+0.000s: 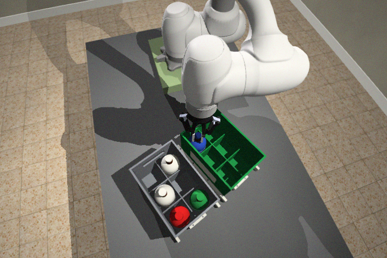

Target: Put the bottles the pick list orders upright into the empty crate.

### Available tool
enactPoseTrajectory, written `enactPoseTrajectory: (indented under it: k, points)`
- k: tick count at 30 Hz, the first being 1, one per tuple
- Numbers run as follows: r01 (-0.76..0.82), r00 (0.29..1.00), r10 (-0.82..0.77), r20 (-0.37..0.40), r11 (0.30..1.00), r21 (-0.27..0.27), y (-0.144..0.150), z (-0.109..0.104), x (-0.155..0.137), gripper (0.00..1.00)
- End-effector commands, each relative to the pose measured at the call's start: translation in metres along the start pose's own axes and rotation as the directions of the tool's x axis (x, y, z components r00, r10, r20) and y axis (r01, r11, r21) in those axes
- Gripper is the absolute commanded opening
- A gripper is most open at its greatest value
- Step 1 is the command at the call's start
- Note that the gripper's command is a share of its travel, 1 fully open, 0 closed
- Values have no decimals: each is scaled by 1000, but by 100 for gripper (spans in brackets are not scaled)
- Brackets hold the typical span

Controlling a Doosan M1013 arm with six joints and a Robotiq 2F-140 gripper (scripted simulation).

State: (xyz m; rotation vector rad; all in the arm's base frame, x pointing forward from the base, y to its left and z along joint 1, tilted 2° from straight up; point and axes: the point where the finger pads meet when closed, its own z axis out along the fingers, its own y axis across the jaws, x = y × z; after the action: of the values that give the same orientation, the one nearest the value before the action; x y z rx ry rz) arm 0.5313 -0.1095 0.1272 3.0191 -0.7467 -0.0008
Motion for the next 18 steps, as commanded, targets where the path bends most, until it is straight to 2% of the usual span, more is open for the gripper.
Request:
enactPoseTrajectory:
  k: [1,18]
  points:
    - [0,1000,0,0,1000,0,0,1,0,0]
    - [0,1000,0,0,1000,0,0,8,0,0]
